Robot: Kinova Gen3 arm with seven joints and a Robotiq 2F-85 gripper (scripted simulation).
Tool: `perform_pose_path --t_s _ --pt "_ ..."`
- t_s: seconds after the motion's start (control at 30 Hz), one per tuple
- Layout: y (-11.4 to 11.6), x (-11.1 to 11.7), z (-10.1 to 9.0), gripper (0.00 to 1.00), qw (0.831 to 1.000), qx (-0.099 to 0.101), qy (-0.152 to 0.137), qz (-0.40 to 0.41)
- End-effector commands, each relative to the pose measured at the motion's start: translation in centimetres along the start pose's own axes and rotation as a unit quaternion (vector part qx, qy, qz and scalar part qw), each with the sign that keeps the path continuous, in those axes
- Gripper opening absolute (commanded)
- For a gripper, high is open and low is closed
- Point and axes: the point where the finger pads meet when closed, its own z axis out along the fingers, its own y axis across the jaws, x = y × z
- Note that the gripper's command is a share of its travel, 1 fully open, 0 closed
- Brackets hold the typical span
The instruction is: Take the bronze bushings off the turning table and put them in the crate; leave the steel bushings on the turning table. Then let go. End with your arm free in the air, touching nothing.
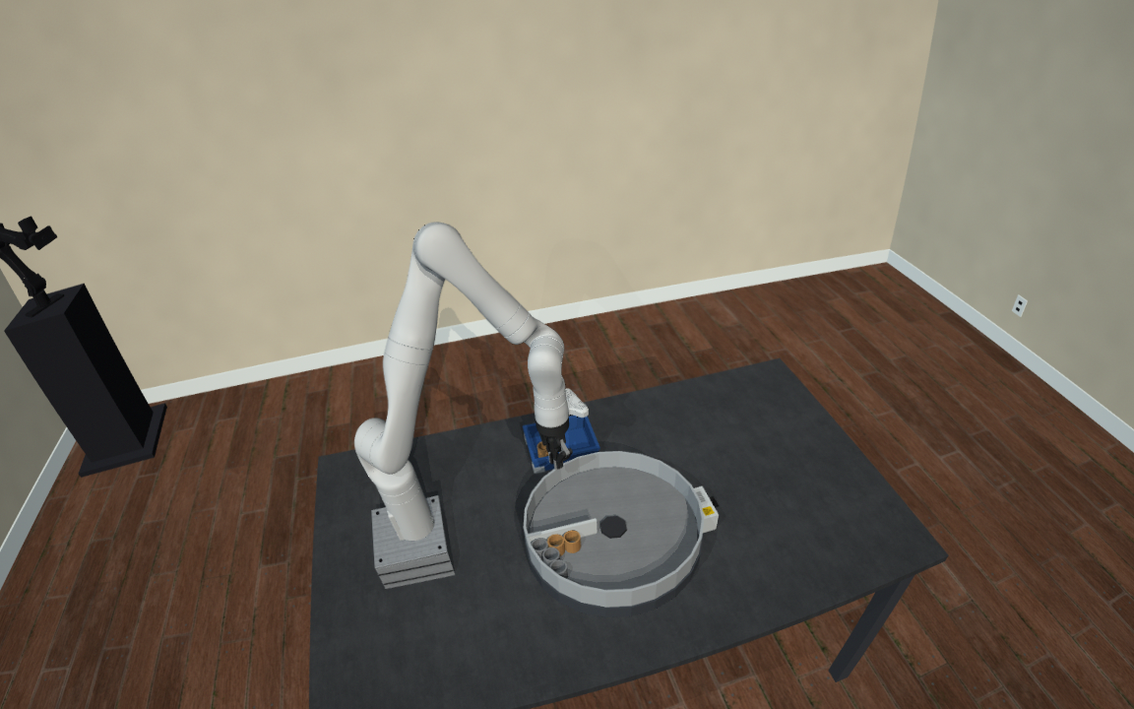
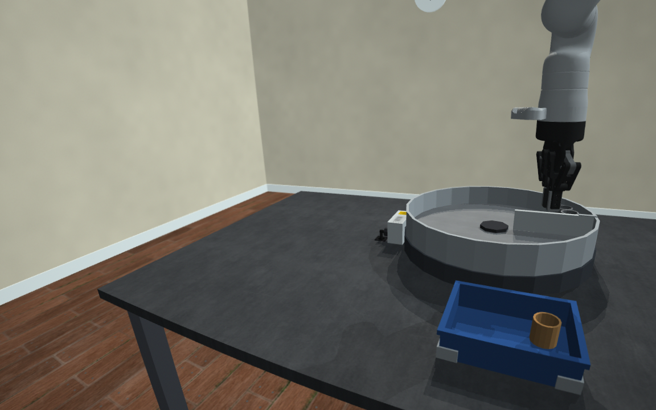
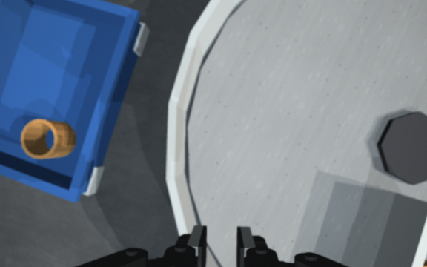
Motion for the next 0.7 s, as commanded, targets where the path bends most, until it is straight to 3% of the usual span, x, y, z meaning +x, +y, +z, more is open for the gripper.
perform_pose_path --t_s 0.0,0.2,0.37,0.67 --pt "0.5 -0.1 0.0 0.18 1.000 0.001 0.000 0.007" --pt "0.5 -0.1 0.0 0.18 1.000 0.001 0.000 0.007" --pt "6.1 -1.9 0.5 0.18 1.000 0.001 0.000 0.006" --pt "6.1 -1.9 0.5 0.18 1.000 0.001 0.000 0.006"
